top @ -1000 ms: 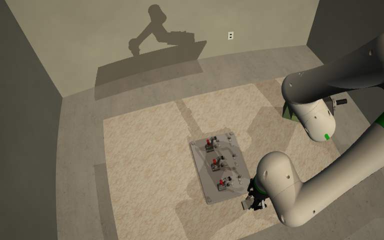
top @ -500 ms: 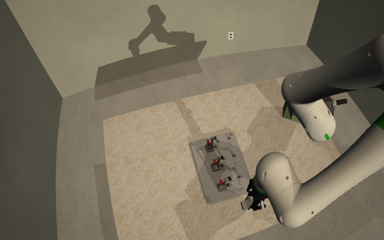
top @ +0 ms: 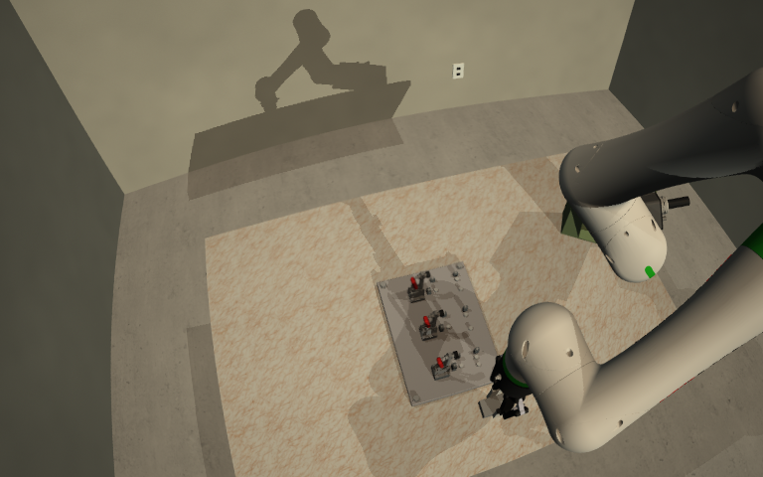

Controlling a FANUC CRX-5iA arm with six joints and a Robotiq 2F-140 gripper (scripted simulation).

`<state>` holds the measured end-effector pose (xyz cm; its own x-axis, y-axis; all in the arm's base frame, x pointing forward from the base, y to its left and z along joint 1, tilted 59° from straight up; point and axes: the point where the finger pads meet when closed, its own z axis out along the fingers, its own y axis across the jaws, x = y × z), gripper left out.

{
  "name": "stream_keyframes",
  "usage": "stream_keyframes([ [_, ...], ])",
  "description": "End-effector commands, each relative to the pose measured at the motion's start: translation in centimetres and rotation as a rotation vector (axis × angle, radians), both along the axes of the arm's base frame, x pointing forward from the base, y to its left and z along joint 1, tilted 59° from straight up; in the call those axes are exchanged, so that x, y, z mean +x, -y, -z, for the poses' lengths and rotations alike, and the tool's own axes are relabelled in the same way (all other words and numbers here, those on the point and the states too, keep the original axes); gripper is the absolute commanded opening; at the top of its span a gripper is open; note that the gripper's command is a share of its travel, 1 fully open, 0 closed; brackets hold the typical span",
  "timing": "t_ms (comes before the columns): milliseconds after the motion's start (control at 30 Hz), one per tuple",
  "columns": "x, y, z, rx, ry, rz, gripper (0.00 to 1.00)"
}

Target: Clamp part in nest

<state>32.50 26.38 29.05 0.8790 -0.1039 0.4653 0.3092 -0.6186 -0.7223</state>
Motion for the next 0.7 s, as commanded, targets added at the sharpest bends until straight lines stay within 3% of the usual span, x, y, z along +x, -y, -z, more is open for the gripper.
stream_keyframes([
  [0,0.01,0.02,-0.01,0.000,0.000,0.000,0.00],
  [667,0.16,0.25,0.30,0.000,0.000,0.000,0.00],
])
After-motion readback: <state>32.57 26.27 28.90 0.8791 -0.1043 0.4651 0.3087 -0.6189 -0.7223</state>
